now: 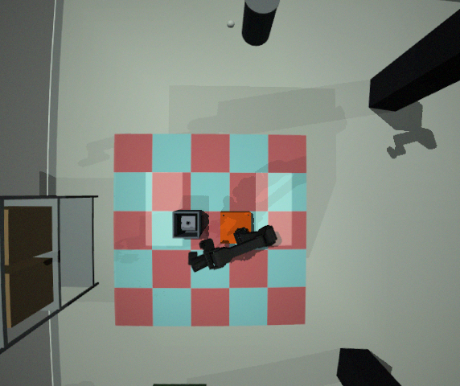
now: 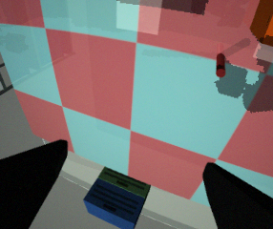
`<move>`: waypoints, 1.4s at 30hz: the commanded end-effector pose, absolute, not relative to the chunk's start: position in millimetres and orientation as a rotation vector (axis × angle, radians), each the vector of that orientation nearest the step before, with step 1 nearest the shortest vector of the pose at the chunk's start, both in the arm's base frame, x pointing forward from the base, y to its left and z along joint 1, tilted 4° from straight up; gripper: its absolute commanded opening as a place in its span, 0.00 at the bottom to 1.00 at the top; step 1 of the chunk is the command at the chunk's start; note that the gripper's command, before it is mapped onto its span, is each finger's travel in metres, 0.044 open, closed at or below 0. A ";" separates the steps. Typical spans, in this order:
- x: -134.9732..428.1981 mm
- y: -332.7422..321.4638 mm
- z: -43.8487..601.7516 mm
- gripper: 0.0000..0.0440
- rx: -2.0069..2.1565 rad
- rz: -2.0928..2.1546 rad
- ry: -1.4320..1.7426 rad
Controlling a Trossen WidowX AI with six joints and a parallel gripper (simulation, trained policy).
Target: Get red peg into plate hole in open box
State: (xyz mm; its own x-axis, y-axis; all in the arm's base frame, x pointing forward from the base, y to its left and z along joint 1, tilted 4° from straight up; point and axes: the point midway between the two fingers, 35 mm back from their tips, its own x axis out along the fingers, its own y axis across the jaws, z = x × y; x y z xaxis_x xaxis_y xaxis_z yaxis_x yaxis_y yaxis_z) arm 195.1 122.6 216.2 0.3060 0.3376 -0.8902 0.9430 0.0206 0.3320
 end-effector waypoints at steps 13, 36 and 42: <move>166.4 138.9 152.8 1.00 1.350 -0.975 1.380; 140.6 129.2 75.6 0.98 1.009 -1.121 1.444; 137.9 125.2 55.9 0.98 0.940 -1.132 1.438</move>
State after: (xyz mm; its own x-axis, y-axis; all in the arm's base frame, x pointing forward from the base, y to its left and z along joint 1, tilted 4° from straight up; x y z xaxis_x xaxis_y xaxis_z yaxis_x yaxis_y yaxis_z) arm 139.2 127.6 64.0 -0.1550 0.0048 -0.9879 0.9599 0.2373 -0.1494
